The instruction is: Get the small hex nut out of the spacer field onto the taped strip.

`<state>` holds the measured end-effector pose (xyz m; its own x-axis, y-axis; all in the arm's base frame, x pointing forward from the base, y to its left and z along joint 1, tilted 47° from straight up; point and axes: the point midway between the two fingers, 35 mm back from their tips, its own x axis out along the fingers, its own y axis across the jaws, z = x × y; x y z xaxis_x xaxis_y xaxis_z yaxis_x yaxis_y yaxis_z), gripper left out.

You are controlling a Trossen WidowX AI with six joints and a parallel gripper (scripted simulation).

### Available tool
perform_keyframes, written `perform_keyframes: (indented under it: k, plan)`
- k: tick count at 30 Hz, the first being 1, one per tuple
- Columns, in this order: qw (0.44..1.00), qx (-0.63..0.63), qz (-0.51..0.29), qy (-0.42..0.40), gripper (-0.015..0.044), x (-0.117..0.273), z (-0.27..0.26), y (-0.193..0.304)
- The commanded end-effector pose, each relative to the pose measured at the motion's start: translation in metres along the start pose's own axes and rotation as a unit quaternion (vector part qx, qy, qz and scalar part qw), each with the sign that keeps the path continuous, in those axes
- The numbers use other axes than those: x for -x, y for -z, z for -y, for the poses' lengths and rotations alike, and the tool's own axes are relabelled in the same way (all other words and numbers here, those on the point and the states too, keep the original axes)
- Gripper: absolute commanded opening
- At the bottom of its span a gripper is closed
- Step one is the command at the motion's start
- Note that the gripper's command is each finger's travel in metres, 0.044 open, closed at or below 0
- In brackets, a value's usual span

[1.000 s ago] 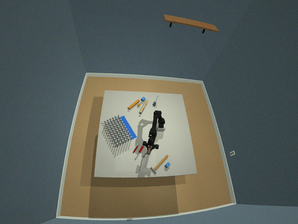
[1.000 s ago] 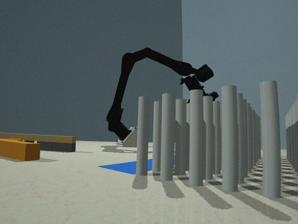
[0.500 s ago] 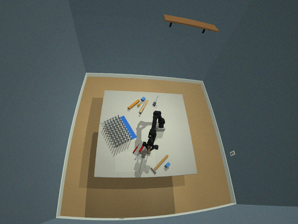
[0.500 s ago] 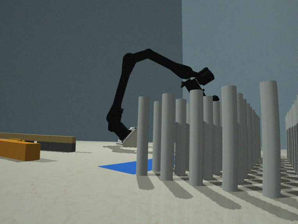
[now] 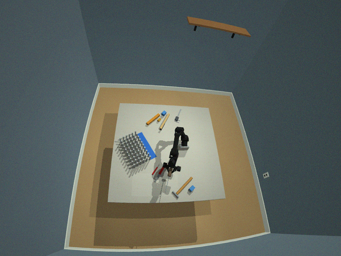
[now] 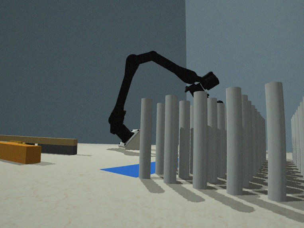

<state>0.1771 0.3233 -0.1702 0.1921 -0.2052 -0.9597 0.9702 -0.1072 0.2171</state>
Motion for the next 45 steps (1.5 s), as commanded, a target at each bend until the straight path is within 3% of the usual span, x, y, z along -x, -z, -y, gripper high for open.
perform_keyframes:
  k: [1, 45]
  plan:
    - [1.0, 0.002, -0.002, -0.002, 0.0, -0.003, -0.001, -0.001]
    - [1.0, 0.002, -0.002, -0.003, 0.0, -0.038, -0.002, -0.025]
